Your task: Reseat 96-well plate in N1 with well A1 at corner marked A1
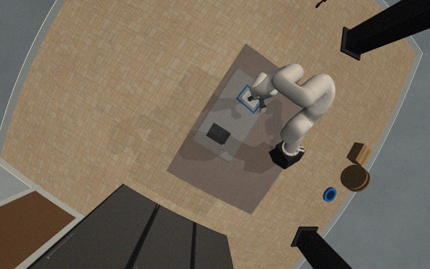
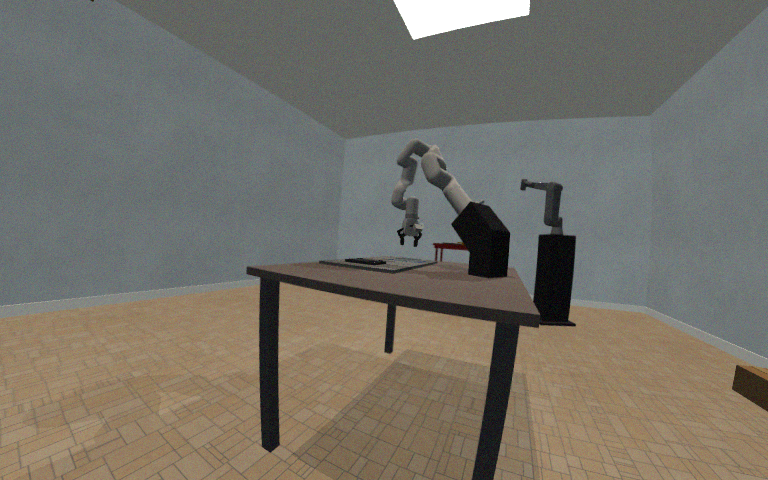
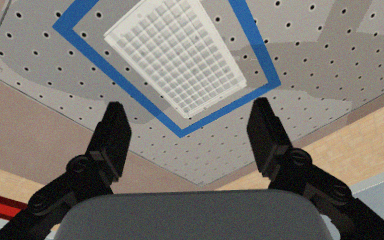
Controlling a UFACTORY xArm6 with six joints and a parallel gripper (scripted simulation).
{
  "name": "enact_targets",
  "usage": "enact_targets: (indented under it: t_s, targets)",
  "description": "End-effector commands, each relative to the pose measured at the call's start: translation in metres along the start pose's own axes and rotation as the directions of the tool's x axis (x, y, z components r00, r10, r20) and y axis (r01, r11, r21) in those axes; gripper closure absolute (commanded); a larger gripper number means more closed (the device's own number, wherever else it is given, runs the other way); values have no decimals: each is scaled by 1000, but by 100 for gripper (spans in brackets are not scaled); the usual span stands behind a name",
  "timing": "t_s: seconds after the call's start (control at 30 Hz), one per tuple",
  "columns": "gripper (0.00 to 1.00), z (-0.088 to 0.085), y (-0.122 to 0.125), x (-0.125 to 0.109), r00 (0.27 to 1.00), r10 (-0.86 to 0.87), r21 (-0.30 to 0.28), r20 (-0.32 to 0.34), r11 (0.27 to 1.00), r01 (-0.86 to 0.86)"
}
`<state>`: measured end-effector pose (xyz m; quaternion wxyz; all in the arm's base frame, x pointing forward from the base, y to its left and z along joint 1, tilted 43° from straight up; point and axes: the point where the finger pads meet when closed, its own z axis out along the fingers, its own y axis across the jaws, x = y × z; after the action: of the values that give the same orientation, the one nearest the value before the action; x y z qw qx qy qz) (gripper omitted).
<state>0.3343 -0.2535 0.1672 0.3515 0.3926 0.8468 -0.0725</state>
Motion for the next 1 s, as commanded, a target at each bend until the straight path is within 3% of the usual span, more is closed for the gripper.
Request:
enact_targets:
  t_s: [0.0, 0.47, 0.97]
  targets:
    - [0, 0, 0, 0, 983, -184, 53, 26, 982, 182]
    - [0, 0, 0, 0, 834, -551, 59, 3, 833, 550]
    - [0, 0, 0, 0, 832, -555, 59, 3, 831, 554]
